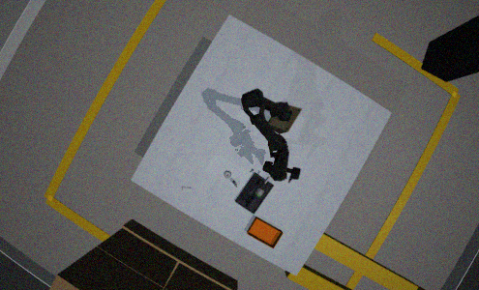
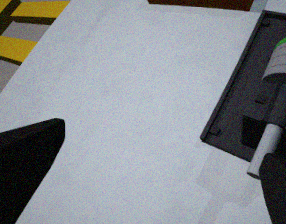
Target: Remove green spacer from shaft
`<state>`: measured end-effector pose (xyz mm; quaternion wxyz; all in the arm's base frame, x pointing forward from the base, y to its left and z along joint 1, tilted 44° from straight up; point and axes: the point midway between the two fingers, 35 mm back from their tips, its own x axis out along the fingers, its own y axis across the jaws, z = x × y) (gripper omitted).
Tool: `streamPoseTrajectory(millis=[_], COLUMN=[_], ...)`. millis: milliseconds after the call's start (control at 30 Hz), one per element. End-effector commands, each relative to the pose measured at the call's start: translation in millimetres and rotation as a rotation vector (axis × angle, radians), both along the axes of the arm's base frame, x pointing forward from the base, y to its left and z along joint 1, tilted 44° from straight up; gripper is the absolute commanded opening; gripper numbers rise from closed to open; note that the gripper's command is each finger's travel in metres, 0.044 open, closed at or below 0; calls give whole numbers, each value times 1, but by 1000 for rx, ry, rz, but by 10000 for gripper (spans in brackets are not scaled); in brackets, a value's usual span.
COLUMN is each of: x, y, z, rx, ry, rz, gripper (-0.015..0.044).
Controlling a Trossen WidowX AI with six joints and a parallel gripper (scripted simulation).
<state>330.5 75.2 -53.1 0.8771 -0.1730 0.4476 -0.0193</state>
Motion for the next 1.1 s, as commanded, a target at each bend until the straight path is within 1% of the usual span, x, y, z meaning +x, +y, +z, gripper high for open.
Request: streamPoseTrajectory(millis=[0,100,1067], x=[2,-3,0], y=[-60,-71,-74], z=[-45,-51,-49], rx=[-365,-434,-435], ry=[-151,-177,-177], rz=[-237,-281,-281], gripper=[440,440,440])
